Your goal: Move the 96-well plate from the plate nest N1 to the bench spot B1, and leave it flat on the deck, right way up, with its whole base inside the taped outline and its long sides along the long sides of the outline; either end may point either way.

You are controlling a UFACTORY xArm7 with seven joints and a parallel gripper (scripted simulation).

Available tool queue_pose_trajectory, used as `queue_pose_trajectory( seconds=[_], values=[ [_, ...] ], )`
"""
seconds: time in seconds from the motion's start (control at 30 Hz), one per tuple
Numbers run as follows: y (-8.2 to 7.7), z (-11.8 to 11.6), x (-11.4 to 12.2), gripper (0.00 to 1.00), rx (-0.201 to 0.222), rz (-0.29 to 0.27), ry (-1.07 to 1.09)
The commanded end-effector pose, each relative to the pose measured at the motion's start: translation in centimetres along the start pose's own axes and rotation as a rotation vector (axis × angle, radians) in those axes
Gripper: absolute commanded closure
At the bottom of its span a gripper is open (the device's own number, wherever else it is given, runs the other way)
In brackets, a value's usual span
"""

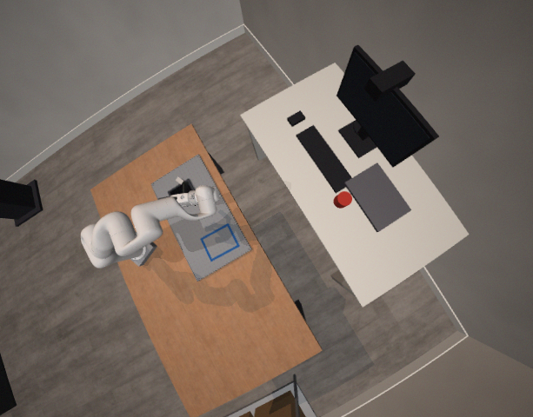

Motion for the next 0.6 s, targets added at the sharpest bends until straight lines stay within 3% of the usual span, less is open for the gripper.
queue_pose_trajectory(
  seconds=[0.0, 0.53, 0.57],
  values=[
    [-0.07, -0.12, -0.06, 0.0, 0.003, -0.001, -0.002],
    [-0.07, -0.12, -0.06, 0.0, 0.003, -0.001, -0.002],
    [0.1, 0.3, -0.07, 0.0, 0.021, -0.008, 0.025]
  ],
)
Point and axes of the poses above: the point where the finger pads meet when closed, its own y axis out along the fingers, its own z axis across the jaws, x = y × z, the point moved 3 cm from there along -y, back along the fingers, and after that the axes turned 15 degrees about -y, right-handed, at the moved point
